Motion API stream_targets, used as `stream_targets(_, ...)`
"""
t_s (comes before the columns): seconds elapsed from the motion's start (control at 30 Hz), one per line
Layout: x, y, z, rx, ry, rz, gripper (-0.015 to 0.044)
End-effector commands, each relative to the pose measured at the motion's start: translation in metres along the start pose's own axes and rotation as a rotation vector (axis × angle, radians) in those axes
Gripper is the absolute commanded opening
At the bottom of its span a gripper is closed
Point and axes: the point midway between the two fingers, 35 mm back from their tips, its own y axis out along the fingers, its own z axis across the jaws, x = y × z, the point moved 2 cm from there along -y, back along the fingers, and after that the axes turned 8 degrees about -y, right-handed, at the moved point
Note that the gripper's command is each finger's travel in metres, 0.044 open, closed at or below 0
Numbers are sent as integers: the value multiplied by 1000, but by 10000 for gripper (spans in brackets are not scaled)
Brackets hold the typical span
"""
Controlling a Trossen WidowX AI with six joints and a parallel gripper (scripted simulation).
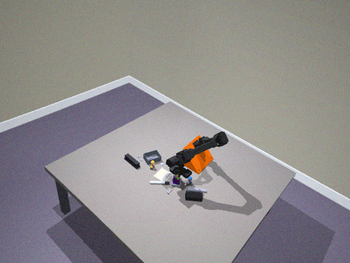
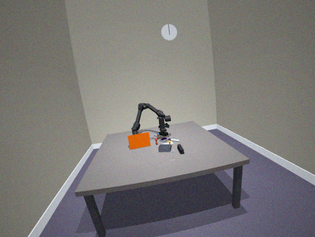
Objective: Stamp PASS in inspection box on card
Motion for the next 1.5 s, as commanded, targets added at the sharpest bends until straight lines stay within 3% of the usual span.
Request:
stream_targets(0.0, 2, -7, 0, -1, -6, -7, 0)
stream_targets(0.73, 1, -40, -1, -2, 0, -6, 0)
stream_targets(1.47, 11, -42, -81, -6, 741, -3, 0)
